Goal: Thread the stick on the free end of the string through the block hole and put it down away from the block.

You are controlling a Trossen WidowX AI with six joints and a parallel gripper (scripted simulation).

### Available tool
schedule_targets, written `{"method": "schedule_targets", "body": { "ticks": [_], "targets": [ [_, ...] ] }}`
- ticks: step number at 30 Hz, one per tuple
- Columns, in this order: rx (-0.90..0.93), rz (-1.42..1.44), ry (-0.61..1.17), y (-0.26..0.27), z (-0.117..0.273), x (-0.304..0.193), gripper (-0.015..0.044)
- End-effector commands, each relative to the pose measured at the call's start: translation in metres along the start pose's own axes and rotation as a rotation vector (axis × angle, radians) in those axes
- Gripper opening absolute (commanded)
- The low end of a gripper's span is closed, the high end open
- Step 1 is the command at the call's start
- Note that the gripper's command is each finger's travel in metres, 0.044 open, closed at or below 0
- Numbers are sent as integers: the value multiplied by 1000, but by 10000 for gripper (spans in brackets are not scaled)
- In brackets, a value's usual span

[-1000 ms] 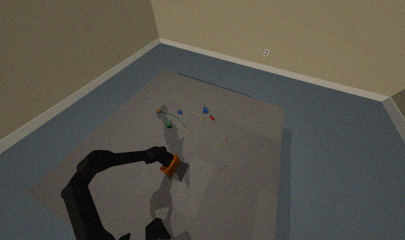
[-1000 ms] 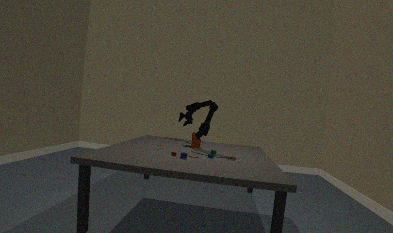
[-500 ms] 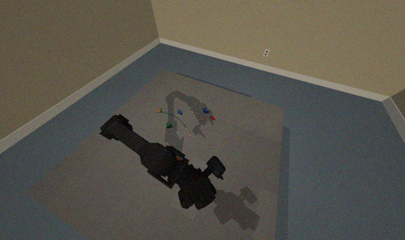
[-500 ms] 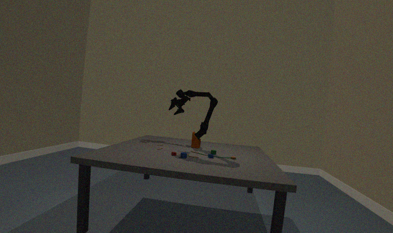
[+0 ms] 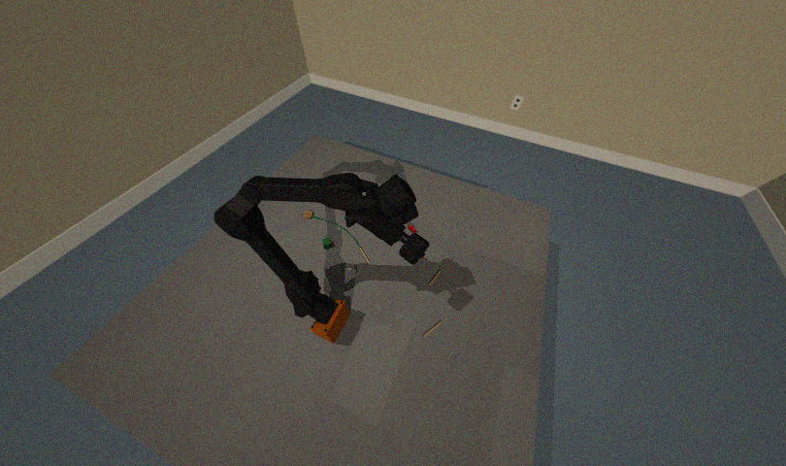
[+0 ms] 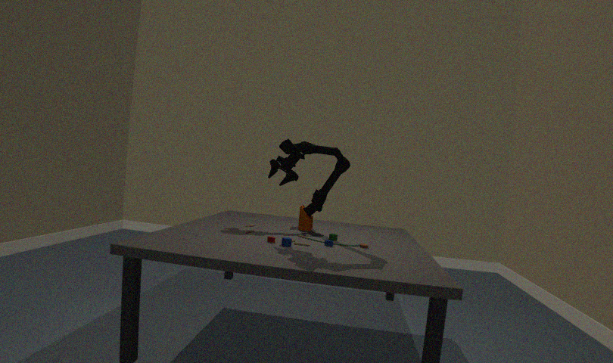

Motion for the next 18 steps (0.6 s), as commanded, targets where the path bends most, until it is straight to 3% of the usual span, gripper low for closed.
{"method": "schedule_targets", "body": {
  "ticks": [1,10,18],
  "targets": [
    [92,421,-5,70,-11,15,440],
    [317,1248,-78,212,-24,3,440],
    [605,2122,-260,331,-21,-62,440]
  ]
}}
Point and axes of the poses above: the point midway between the two fingers, 35 mm back from their tips, its own z axis back along the fingers, its own y axis across the jaws, x = y × z, the point moved 1 cm from there along z, back along the fingers, and after that the axes turned 6 degrees about z, right-handed, at the moved point
